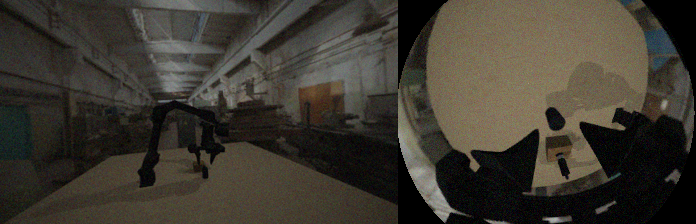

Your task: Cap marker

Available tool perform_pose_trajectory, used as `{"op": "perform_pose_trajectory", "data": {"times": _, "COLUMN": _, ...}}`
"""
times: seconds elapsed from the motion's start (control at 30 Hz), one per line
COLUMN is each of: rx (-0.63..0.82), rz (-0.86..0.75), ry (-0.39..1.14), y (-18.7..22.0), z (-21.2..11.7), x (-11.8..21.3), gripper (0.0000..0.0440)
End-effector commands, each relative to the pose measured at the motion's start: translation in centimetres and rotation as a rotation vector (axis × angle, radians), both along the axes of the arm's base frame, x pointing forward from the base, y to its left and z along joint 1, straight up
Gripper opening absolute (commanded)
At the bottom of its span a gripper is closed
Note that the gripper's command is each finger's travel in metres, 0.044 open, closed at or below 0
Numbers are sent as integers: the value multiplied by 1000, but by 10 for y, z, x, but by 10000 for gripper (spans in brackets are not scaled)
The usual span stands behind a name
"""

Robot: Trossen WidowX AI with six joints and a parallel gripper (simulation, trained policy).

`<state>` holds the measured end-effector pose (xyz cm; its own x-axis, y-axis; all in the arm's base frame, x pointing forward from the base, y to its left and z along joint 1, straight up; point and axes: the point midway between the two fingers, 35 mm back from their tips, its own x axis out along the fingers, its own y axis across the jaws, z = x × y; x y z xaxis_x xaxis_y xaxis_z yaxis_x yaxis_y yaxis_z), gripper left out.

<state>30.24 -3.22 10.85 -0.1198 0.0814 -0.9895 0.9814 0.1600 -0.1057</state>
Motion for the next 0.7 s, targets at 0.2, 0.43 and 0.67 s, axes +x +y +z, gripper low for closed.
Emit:
{"op": "perform_pose_trajectory", "data": {"times": 0.2, "rx": -1, "rz": 50, "ry": 49, "y": 2, "z": -27, "x": -6, "gripper": 295}}
{"op": "perform_pose_trajectory", "data": {"times": 0.43, "rx": -10, "rz": 89, "ry": 62, "y": 2, "z": -41, "x": -9, "gripper": 280}}
{"op": "perform_pose_trajectory", "data": {"times": 0.67, "rx": -27, "rz": 123, "ry": 58, "y": 2, "z": -48, "x": -10, "gripper": 231}}
